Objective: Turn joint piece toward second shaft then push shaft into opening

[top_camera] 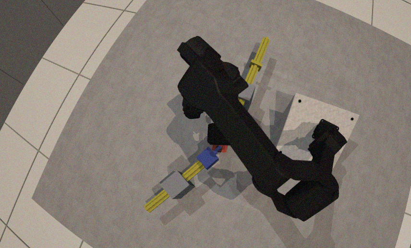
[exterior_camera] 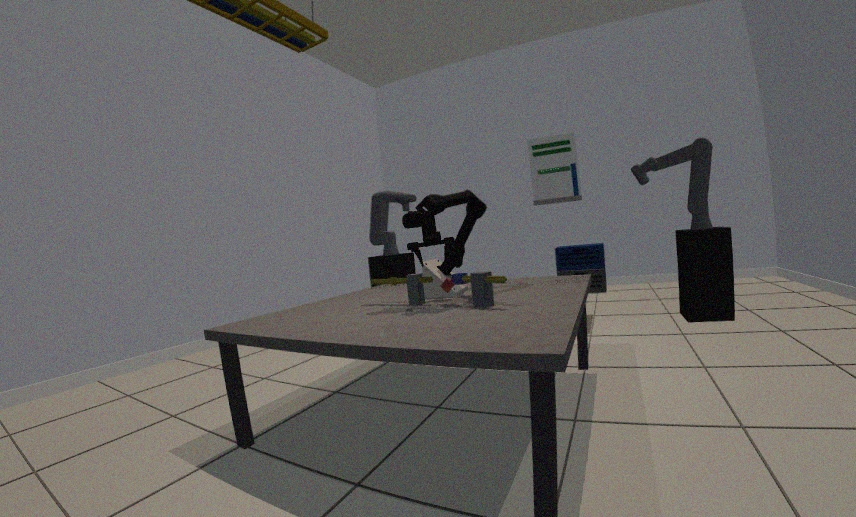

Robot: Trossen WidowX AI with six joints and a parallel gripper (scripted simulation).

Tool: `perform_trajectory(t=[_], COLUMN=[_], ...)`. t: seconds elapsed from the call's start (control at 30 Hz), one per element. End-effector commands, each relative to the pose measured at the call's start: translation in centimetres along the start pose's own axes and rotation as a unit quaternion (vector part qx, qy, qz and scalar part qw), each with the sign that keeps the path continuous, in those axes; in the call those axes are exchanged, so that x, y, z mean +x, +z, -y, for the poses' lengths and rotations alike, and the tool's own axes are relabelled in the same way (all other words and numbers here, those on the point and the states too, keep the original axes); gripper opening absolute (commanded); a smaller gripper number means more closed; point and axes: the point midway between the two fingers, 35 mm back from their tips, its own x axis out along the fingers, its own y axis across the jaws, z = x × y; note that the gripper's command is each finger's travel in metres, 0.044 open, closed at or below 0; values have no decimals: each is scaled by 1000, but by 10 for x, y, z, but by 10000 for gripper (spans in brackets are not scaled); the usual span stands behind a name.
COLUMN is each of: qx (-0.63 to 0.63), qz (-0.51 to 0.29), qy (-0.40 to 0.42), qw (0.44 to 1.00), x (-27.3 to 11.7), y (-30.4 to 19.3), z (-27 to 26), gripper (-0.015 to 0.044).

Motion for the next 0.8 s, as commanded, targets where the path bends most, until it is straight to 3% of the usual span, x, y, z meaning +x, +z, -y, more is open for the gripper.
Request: perform_trajectory(t=[0.0,0.77], qx=[-58,-353], qz=[0,24], qy=[12,50], qw=[998,934], x=[2,9], y=[0,-1], z=[1,4], gripper=[440,440])
